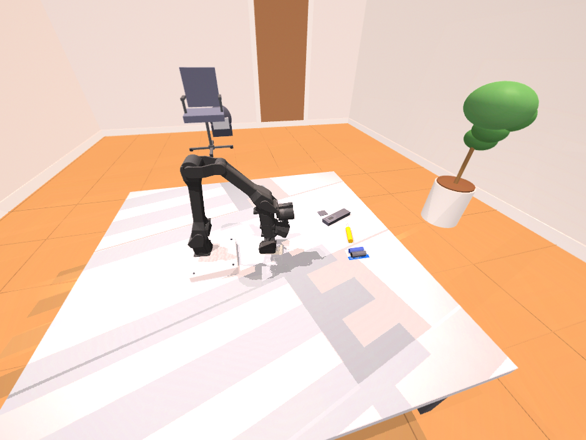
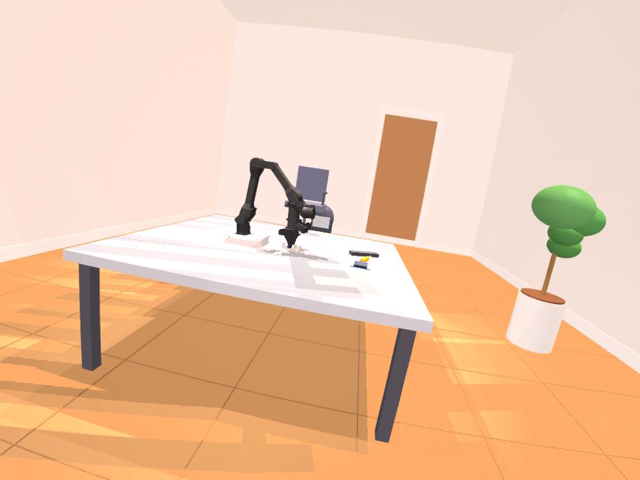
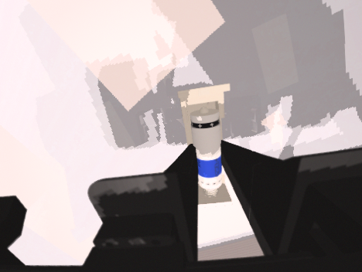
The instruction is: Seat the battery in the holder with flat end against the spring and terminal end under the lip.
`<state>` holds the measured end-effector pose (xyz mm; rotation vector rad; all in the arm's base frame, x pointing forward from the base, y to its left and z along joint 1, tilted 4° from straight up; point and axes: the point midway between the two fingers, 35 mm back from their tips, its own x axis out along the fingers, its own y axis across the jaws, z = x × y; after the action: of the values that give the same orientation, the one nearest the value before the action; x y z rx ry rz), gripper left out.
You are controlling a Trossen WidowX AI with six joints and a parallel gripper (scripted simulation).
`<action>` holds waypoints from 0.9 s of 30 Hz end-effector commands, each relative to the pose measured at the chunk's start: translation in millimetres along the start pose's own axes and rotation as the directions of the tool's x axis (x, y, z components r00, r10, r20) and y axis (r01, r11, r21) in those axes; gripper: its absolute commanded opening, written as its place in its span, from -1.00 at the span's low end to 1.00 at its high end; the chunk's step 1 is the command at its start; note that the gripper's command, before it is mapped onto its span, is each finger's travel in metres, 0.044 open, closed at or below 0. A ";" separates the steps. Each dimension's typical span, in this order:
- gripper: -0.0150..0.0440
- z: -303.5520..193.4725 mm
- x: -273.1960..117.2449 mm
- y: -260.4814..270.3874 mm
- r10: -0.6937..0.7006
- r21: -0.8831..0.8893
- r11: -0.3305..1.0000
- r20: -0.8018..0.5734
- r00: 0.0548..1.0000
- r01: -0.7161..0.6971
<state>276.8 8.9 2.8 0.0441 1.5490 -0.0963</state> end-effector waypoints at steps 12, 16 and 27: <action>-0.27 -0.6 2.2 0.2 -0.001 -0.004 1.000 -0.071 0.997 0.001; -0.27 2.9 2.3 0.3 -0.001 -0.004 1.000 -0.072 0.997 0.001; -0.27 11.6 2.5 0.4 -0.003 -0.004 1.000 -0.076 0.997 0.003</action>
<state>286.3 8.0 1.1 0.0460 1.6188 -0.1009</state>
